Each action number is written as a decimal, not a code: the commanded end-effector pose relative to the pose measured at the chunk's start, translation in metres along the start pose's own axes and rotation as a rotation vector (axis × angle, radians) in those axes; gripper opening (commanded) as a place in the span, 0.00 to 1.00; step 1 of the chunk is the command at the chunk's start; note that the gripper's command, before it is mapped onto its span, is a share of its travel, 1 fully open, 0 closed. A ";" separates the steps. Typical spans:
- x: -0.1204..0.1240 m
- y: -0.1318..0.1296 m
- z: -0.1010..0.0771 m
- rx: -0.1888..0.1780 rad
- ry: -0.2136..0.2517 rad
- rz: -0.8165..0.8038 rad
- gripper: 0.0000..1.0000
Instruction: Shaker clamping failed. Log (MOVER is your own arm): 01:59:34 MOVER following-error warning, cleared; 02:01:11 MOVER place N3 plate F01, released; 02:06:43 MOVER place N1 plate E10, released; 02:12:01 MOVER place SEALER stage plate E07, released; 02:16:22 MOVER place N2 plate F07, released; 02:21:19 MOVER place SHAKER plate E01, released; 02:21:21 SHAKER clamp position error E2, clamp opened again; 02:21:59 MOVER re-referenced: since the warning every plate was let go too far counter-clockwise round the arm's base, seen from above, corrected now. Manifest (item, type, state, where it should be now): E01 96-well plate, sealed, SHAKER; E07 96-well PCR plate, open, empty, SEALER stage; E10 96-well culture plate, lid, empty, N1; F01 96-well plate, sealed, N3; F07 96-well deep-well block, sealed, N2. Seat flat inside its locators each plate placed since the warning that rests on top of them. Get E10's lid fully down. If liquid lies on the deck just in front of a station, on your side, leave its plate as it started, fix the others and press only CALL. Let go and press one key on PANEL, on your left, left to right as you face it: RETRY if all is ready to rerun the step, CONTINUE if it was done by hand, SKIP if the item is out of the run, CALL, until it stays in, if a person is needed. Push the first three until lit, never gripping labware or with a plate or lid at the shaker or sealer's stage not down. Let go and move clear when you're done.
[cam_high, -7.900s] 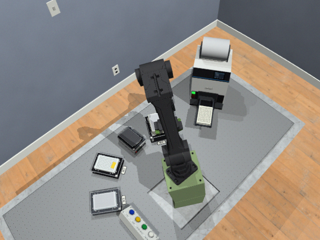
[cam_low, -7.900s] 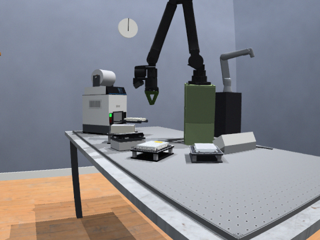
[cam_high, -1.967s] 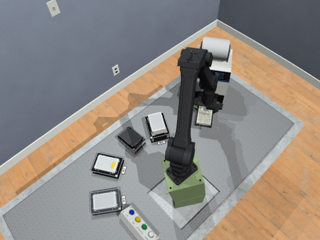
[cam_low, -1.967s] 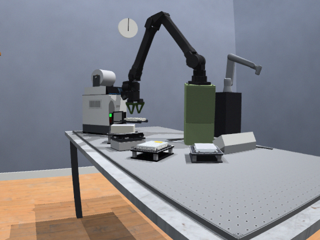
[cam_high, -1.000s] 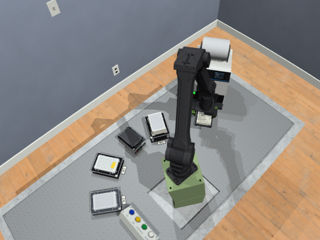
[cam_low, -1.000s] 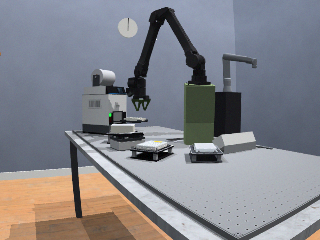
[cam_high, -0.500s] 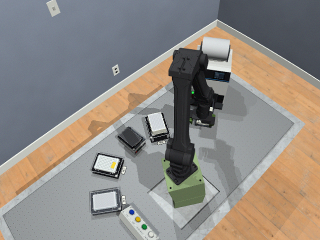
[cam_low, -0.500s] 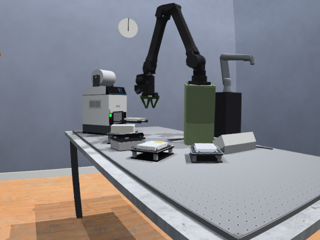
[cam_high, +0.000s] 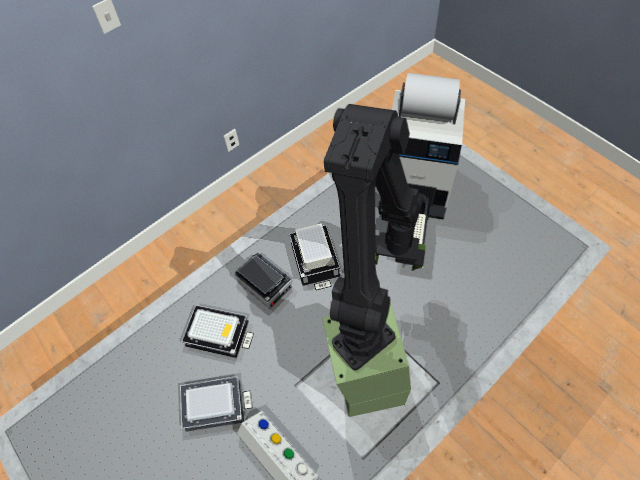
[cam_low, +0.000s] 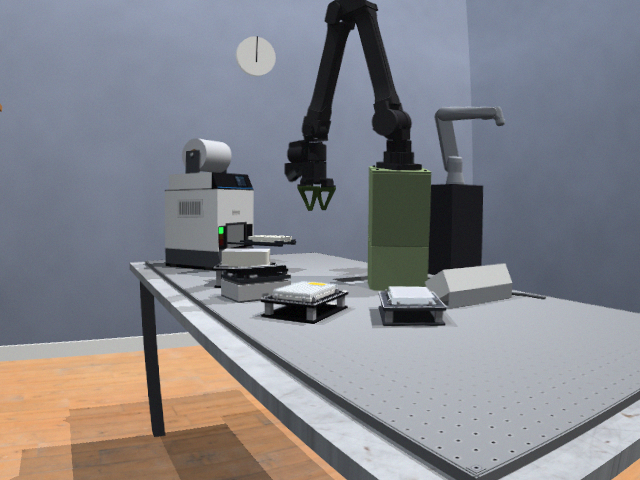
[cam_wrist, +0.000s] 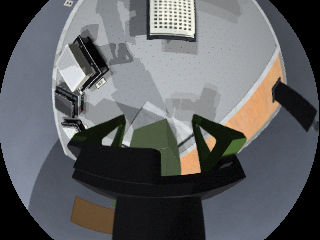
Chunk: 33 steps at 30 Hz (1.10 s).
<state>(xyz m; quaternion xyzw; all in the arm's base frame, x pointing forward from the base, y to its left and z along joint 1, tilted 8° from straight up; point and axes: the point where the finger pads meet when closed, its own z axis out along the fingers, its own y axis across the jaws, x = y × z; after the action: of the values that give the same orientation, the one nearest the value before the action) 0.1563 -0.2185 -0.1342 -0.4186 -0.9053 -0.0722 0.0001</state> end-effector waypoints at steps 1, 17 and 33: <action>-0.003 -0.004 -0.007 0.006 -0.032 -0.003 1.00; 0.002 0.079 -0.008 0.001 -0.030 -0.242 1.00; 0.026 0.152 -0.008 -0.002 -0.031 -0.479 1.00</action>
<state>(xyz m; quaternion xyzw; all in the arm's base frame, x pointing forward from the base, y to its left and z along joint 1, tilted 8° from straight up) 0.2413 -0.1083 -0.1110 -0.1811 -0.9809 -0.0688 -0.0181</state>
